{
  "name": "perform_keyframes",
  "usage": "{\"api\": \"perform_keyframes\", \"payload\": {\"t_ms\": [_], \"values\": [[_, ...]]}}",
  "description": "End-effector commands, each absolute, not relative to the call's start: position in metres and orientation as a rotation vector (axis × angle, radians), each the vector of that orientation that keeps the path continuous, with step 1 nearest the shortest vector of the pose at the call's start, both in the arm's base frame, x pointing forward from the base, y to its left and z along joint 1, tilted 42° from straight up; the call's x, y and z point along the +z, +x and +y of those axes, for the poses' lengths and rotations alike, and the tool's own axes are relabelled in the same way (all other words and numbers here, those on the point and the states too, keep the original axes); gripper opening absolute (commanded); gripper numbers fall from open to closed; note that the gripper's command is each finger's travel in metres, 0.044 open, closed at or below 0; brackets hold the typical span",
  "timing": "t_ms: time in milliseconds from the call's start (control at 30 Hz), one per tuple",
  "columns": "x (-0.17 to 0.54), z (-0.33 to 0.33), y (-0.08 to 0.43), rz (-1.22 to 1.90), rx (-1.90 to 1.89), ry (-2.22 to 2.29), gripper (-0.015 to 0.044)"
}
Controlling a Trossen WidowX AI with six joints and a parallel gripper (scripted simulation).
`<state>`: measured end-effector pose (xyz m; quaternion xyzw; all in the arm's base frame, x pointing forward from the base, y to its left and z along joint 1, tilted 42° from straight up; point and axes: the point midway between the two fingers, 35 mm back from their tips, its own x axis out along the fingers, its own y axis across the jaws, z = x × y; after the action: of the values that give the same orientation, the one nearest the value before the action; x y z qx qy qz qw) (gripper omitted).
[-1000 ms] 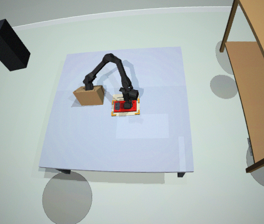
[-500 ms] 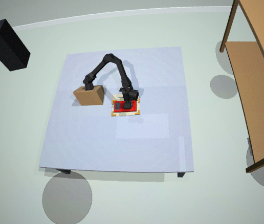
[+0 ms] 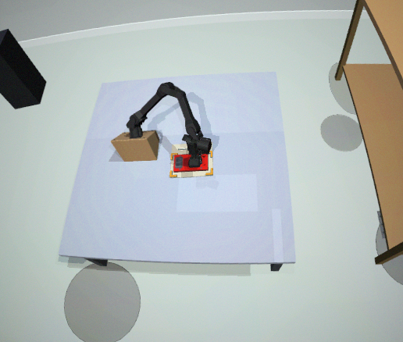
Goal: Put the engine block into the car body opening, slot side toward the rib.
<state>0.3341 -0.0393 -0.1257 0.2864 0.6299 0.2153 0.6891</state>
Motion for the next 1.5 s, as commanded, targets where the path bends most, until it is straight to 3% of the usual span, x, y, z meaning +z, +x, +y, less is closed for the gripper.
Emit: {"api": "perform_keyframes", "payload": {"t_ms": [0,1467], "values": [[-0.1265,-0.0382,0.3341,1.411,0.478,0.647,0.016],[-0.1328,-0.0326,0.335,1.412,0.477,0.649,0.016]]}}
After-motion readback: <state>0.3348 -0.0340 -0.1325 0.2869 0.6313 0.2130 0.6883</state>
